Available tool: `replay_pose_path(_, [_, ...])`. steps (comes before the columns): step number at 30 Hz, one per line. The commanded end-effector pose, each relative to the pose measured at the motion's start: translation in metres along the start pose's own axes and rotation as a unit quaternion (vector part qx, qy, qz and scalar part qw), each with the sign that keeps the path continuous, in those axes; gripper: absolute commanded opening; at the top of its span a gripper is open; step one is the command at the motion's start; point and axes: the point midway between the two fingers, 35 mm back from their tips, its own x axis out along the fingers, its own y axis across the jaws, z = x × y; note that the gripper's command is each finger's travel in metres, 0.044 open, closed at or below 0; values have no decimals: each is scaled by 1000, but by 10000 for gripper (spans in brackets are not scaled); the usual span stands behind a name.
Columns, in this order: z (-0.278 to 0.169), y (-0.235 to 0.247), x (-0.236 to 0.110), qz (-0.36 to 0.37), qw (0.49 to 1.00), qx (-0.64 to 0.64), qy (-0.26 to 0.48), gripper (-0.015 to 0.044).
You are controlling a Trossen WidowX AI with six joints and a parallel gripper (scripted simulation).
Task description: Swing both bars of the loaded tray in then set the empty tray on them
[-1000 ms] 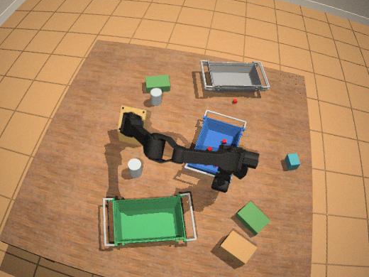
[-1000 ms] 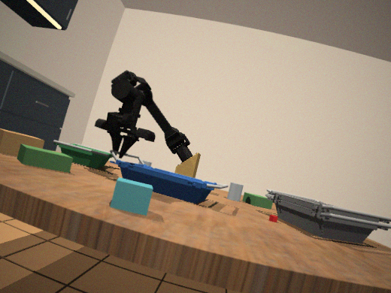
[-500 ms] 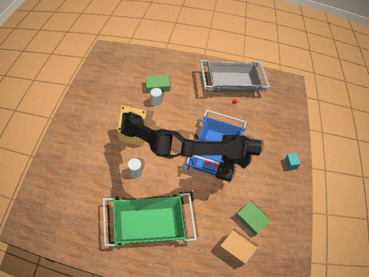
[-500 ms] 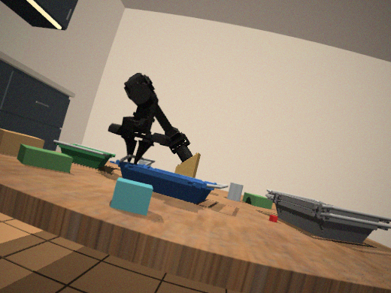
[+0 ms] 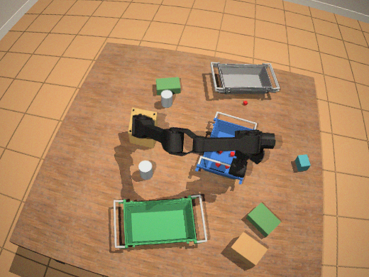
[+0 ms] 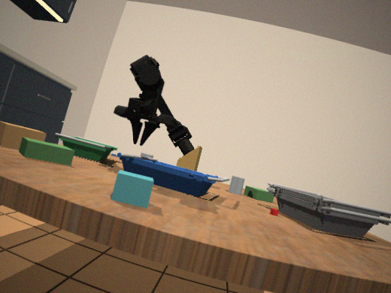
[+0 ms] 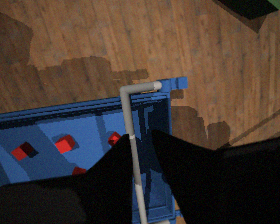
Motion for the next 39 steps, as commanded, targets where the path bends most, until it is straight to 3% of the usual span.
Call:
replay_pose_path(1, [-1, 0, 3, -1, 1000, 0, 3, 83])
replay_pose_path(26, [-1, 0, 3, -1, 1000, 0, 3, 83])
replay_pose_path(29, [1, 0, -10, -1, 1000, -10, 1, 83])
replay_pose_path(36, [-2, 1, -80, -4, 998, -62, -5, 83])
replay_pose_path(37, [1, 2, -53, -4, 999, -43, -2, 83])
replay_pose_path(39, [3, 27, -50, -1, 999, -39, -2, 83])
